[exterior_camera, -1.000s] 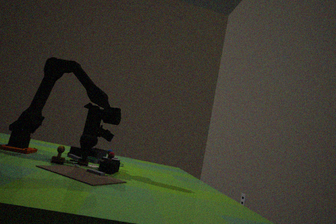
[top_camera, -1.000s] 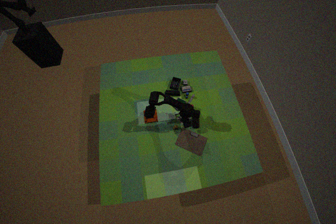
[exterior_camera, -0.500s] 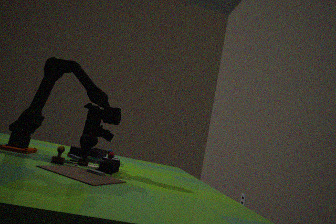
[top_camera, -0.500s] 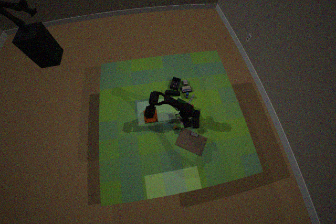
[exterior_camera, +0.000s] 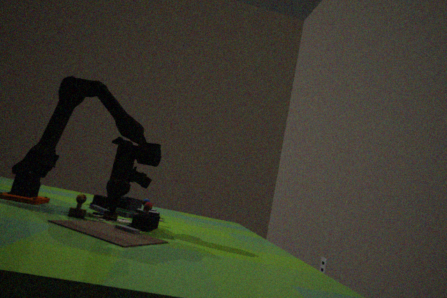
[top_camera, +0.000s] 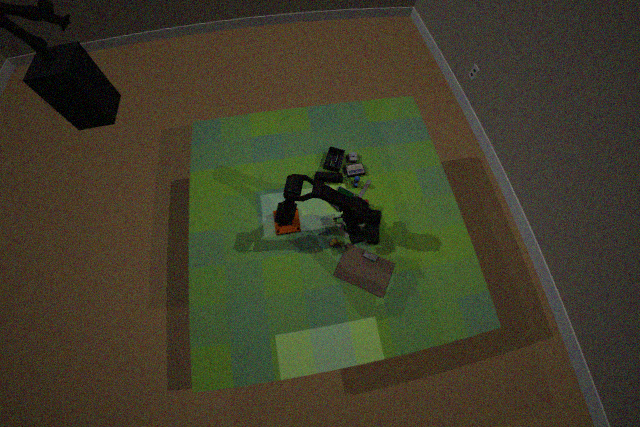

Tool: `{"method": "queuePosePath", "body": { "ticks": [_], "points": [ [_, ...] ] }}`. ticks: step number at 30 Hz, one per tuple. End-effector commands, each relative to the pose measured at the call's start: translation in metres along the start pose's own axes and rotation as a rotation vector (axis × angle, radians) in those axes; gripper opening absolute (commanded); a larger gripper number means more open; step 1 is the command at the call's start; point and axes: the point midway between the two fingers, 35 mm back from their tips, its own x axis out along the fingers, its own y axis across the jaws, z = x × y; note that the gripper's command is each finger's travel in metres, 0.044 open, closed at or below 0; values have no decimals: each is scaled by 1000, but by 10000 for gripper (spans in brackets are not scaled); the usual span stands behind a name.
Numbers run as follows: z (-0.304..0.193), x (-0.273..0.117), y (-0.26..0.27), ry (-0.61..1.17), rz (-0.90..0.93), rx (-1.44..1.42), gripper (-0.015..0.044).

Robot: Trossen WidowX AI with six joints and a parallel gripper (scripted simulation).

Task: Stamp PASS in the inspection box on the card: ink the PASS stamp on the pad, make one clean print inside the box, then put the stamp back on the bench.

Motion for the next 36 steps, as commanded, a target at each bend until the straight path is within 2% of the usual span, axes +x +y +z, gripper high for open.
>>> {"method": "queuePosePath", "body": {
  "ticks": [1,19,36],
  "points": [
    [0,-1,1,0,7,-3,0],
    [1,-10,1,0,7,-3,0],
    [3,-36,1,0,7,-3,0]
  ]
}}
